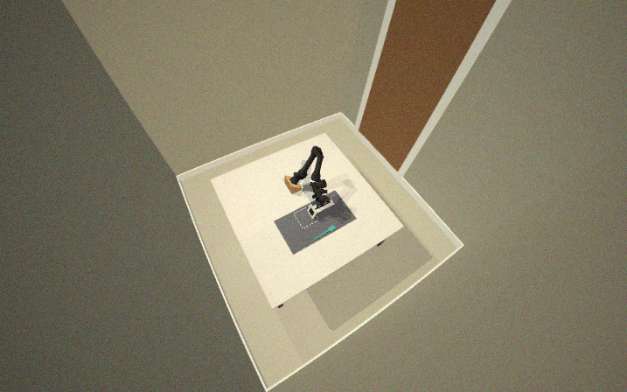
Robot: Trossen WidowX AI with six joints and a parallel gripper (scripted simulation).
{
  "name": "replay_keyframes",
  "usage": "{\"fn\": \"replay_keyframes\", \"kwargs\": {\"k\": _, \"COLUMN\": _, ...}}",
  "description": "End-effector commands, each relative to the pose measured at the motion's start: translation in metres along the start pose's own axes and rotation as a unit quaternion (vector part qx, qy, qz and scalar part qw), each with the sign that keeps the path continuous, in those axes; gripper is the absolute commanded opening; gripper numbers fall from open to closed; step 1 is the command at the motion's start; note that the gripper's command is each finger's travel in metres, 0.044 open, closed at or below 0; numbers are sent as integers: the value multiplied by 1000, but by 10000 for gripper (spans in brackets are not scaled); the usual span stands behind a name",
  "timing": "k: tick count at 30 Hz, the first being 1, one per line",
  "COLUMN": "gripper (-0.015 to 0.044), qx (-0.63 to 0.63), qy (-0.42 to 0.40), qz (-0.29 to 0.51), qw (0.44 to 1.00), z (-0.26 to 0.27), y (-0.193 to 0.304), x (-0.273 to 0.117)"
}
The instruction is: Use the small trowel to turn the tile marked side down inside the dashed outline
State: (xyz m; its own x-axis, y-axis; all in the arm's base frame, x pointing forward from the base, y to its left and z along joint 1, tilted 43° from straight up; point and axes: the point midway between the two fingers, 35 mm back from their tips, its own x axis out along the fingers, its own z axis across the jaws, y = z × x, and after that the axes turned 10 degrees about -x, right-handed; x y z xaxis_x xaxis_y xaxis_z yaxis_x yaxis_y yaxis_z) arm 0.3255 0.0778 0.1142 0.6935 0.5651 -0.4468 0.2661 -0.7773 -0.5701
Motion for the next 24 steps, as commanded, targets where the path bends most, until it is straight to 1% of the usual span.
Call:
{"fn": "replay_keyframes", "kwargs": {"k": 1, "gripper": 0, "qx": 0, "qy": 2, "qz": 2, "qw": 1000, "z": 4, "y": 15, "x": 0}}
{"fn": "replay_keyframes", "kwargs": {"k": 13, "gripper": 0, "qx": 0, "qy": 2, "qz": 3, "qw": 1000, "z": 8, "y": 23, "x": 2}}
{"fn": "replay_keyframes", "kwargs": {"k": 24, "gripper": 0, "qx": 0, "qy": 2, "qz": 3, "qw": 1000, "z": 25, "y": 42, "x": 13}}
